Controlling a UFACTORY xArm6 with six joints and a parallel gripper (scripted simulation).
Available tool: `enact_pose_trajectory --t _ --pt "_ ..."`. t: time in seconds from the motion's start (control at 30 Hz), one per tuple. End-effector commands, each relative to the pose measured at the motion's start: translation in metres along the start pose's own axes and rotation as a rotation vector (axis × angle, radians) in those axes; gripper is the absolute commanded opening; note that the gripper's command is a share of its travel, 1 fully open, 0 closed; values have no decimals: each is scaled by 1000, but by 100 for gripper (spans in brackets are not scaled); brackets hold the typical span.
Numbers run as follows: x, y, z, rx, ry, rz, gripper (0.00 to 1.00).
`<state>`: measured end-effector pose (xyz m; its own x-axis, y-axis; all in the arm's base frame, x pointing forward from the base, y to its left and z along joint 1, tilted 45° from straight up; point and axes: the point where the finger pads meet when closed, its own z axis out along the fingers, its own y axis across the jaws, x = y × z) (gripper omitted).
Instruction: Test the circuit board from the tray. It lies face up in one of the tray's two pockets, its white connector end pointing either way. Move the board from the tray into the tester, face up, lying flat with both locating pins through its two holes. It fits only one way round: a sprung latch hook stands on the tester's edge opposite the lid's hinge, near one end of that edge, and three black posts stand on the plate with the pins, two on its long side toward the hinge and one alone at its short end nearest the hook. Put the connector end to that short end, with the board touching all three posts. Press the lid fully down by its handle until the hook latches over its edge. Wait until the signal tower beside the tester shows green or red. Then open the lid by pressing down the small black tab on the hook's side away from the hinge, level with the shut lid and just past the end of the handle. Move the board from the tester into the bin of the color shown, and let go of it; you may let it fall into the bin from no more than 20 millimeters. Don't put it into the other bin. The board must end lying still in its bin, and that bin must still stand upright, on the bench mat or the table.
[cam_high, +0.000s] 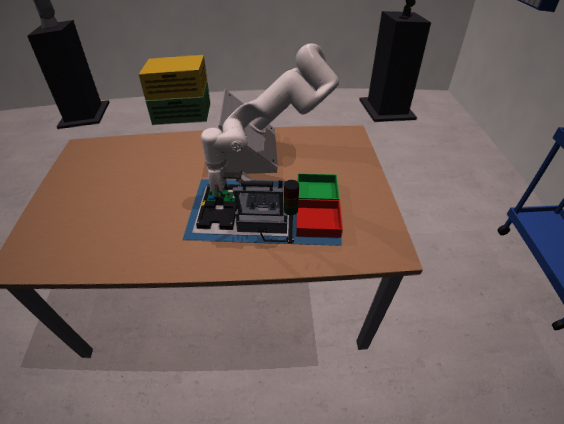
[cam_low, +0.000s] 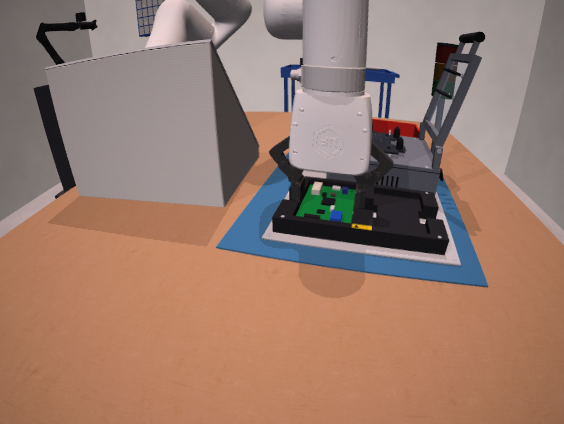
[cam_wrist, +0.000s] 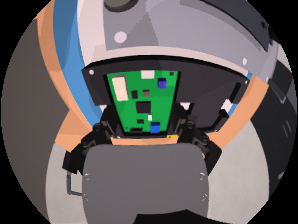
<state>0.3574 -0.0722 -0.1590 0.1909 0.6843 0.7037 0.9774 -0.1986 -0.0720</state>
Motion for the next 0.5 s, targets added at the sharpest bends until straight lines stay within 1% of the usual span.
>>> enact_pose_trajectory --t 0.0,0.03,0.07,0.47 --pt "0 1 -1 -3 -1 -1 85" --pt "0 1 -1 -3 -1 -1 85" --pt "0 1 -1 -3 -1 -1 81" --pt "0 1 -1 -3 -1 -1 81"
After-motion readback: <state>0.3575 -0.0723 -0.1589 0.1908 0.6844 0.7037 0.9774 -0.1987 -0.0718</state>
